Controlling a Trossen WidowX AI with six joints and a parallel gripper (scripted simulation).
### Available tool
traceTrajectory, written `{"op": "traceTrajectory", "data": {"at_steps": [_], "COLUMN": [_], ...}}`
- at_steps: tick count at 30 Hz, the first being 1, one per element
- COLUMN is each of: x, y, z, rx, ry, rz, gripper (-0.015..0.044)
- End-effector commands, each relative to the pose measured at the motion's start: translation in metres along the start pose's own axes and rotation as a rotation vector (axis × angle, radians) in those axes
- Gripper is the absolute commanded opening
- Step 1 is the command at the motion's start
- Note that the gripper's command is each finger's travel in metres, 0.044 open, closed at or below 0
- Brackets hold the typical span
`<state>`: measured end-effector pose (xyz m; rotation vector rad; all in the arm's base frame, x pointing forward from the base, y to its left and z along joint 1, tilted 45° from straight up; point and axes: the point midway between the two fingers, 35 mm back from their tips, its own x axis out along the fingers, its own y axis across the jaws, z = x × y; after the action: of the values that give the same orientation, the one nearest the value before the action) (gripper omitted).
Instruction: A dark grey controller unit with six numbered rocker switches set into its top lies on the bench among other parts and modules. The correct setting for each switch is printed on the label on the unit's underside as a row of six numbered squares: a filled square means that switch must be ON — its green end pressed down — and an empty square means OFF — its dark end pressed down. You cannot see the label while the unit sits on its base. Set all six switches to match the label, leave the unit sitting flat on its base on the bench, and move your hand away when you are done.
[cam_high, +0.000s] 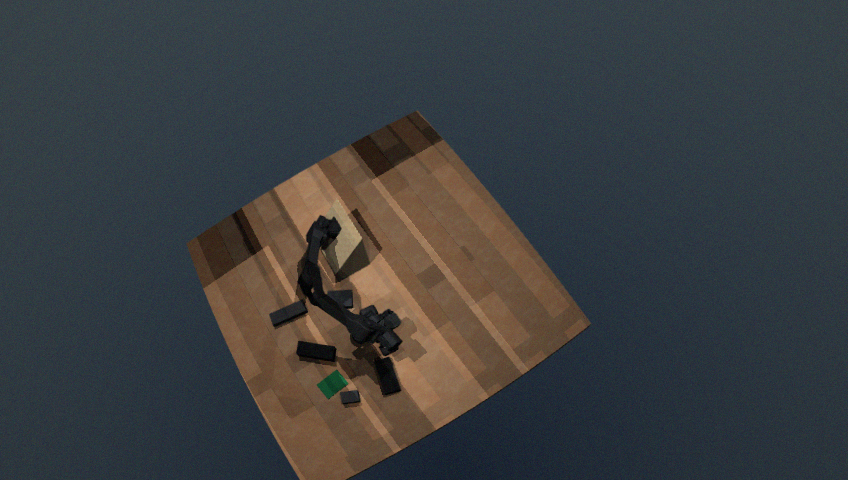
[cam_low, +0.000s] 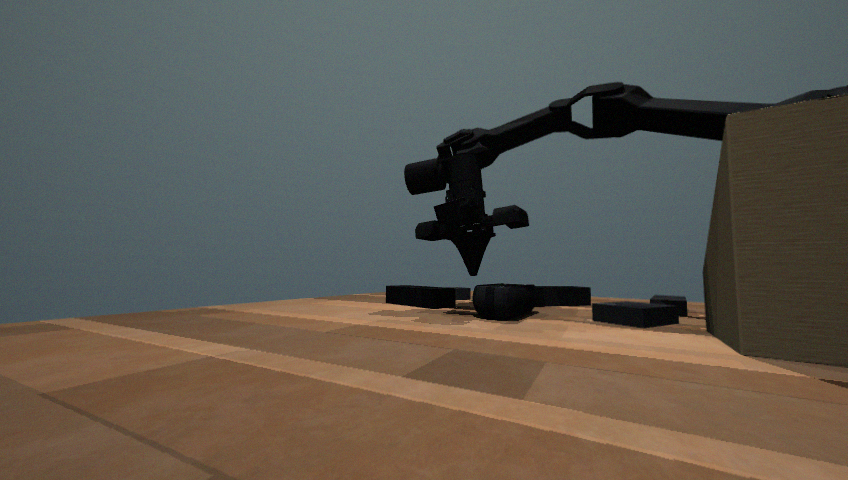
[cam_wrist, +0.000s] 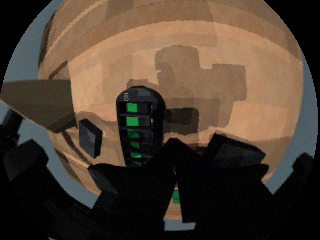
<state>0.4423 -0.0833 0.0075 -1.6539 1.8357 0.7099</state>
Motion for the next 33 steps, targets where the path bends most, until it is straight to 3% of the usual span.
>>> {"op": "traceTrajectory", "data": {"at_steps": [1,22,33], "x": [0.004,0.017,0.016], "y": [0.011,0.112,0.107], "z": [-0.012,-0.068,-0.067], "rx": [-0.008,-0.022,-0.018], "ry": [-0.024,0.009,0.006], "rz": [-0.048,-0.393,-0.380], "gripper": [0.0000,0.0000,0.0000]}}
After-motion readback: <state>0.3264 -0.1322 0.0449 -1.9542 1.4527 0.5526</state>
